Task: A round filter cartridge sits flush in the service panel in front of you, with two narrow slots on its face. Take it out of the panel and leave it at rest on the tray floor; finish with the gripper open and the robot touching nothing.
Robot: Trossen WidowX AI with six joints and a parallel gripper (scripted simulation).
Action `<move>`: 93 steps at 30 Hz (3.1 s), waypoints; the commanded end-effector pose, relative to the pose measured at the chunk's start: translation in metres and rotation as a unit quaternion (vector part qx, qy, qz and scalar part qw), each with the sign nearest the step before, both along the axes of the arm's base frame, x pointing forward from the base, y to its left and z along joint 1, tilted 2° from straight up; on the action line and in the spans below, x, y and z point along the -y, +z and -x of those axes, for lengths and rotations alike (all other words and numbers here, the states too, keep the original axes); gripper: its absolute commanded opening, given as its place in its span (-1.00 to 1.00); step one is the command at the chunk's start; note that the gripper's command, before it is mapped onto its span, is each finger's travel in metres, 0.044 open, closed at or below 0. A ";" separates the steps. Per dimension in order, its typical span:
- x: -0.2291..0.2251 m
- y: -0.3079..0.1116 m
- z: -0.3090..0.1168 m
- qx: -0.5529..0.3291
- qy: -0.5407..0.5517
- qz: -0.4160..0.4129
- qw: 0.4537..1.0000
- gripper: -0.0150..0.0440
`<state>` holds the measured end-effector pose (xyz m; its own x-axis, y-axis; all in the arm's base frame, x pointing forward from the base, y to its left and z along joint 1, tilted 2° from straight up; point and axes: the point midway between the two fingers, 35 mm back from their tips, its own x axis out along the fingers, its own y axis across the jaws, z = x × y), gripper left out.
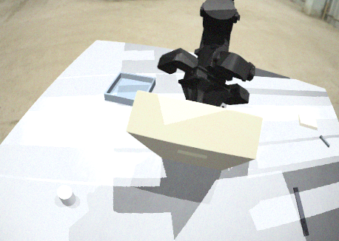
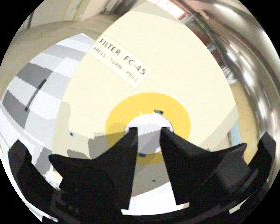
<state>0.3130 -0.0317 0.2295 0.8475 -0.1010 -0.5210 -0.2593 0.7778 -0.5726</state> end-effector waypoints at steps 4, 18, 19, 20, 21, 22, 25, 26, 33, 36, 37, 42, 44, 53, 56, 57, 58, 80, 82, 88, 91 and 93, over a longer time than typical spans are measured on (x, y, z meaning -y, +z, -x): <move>0.001 -0.003 -0.003 -0.014 0.065 0.106 0.992 -0.49; 0.001 -0.003 -0.004 -0.038 0.188 0.306 0.933 -0.49; 0.001 -0.003 -0.004 -0.039 0.196 0.320 0.926 -0.49; 0.001 -0.003 -0.004 -0.041 0.204 0.333 0.919 -0.49; 0.001 -0.003 -0.004 -0.043 0.213 0.347 0.912 -0.49; 0.001 -0.003 -0.004 -0.044 0.221 0.360 0.905 -0.49; 0.001 -0.003 -0.004 -0.049 0.246 0.400 0.882 -0.49; 0.001 -0.003 -0.004 -0.050 0.254 0.413 0.873 -0.49; 0.001 -0.003 -0.004 -0.061 0.307 0.500 0.807 -0.49; 0.001 -0.003 -0.004 -0.065 0.328 0.534 0.776 -0.49; 0.001 -0.003 -0.004 -0.066 0.335 0.545 0.766 -0.49; 0.001 -0.003 -0.004 -0.067 0.339 0.551 0.760 -0.49; 0.000 -0.001 -0.001 -0.067 0.338 0.549 0.761 -0.49; -0.005 0.026 0.039 -0.066 0.329 0.533 0.777 -0.49; -0.006 0.033 0.054 -0.066 0.326 0.527 0.782 -0.49; -0.007 0.035 0.058 -0.066 0.325 0.526 0.783 -0.49; -0.007 0.036 0.061 -0.066 0.325 0.525 0.784 -0.49; -0.009 -0.019 0.089 -0.067 0.325 0.524 0.784 -0.49; -0.010 -0.026 0.091 -0.067 0.325 0.524 0.784 -0.49; -0.010 -0.028 0.092 -0.068 0.329 0.524 0.783 -0.31; -0.010 -0.028 0.092 -0.068 0.329 0.524 0.783 -0.11; -0.010 -0.028 0.092 -0.068 0.329 0.524 0.783 -0.11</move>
<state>0.2204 -0.0212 0.1987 0.8360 -0.0971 -0.5401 -0.5250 -0.4278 -0.7357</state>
